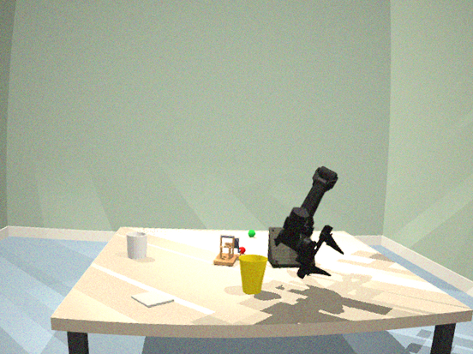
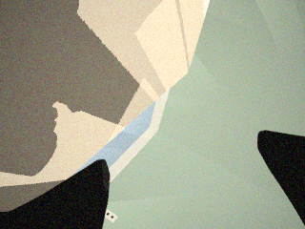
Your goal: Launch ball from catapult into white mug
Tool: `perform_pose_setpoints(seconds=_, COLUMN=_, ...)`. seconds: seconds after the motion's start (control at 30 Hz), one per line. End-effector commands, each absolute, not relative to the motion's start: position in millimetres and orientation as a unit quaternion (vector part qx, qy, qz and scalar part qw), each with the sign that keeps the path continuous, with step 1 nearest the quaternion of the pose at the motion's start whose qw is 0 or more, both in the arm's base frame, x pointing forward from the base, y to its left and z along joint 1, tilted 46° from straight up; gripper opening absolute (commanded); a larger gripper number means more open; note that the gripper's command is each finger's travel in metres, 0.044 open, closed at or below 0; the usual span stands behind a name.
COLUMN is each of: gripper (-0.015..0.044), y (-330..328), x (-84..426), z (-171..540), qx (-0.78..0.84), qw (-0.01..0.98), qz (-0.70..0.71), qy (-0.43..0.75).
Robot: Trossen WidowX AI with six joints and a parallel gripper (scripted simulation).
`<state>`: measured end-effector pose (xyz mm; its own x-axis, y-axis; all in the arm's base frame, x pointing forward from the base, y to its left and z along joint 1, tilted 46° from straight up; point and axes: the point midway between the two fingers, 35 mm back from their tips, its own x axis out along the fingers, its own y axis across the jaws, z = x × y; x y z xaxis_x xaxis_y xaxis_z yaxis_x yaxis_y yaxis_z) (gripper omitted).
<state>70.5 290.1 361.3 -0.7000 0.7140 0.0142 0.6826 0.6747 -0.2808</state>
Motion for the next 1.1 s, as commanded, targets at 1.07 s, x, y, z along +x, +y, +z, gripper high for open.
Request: perform_pose_setpoints(seconds=1.07, gripper=0.0440, y=286.2, x=157.7, z=369.5, qx=-0.521, qw=0.183, qz=0.221, qy=-0.804)
